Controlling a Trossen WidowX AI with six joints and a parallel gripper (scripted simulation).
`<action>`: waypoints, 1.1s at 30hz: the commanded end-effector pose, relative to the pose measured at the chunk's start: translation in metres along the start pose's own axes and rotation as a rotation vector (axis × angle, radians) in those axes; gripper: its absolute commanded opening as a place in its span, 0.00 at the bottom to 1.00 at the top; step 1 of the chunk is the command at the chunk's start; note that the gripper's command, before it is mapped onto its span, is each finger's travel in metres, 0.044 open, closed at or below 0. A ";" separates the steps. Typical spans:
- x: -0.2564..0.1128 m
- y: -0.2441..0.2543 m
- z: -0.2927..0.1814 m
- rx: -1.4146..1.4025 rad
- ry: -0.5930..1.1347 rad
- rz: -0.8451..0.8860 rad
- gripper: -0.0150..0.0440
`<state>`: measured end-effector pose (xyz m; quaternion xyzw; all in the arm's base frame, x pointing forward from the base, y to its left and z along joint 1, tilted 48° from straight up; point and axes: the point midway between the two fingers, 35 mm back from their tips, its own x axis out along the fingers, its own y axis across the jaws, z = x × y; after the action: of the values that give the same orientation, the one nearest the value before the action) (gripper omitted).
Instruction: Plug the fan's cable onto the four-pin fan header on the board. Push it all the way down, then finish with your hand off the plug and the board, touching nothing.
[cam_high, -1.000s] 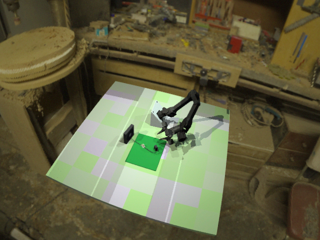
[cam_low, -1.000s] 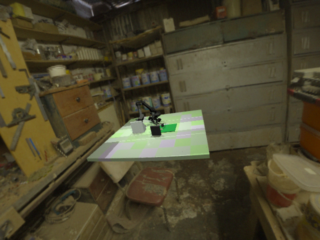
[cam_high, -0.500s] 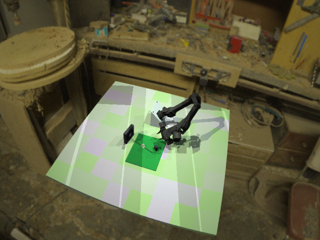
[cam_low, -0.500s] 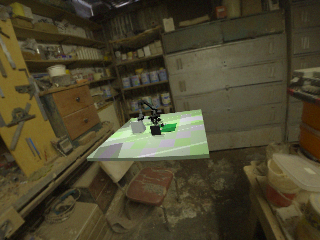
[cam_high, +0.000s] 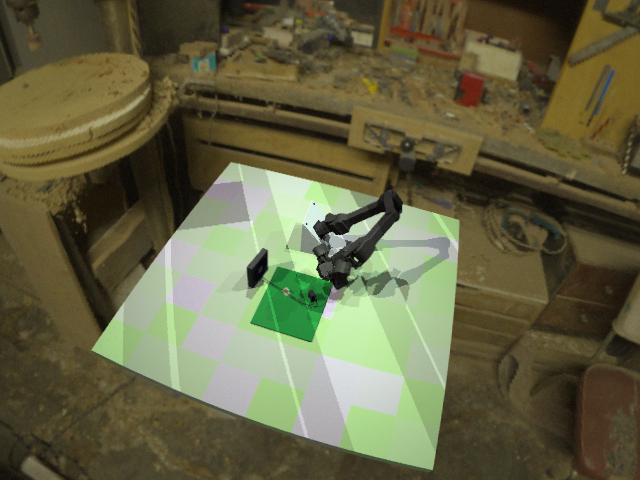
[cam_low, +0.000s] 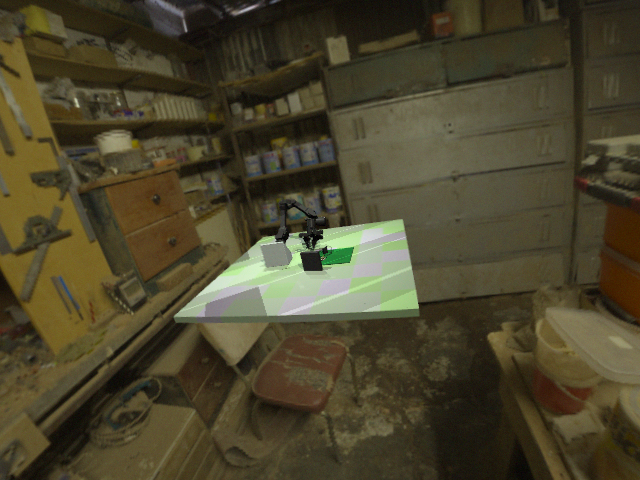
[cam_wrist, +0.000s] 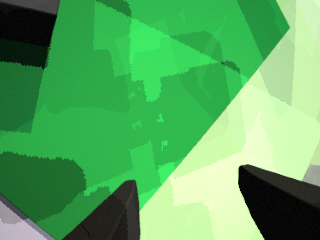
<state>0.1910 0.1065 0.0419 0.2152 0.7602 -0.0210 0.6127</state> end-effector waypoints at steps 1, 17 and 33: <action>-0.006 0.004 0.004 -0.019 0.054 0.071 0.60; -0.032 0.014 0.022 -0.068 0.182 0.386 0.60; -0.050 0.010 0.044 -0.328 0.130 0.459 0.96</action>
<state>0.2278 0.0983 0.0746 0.3234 0.7449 0.1986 0.5487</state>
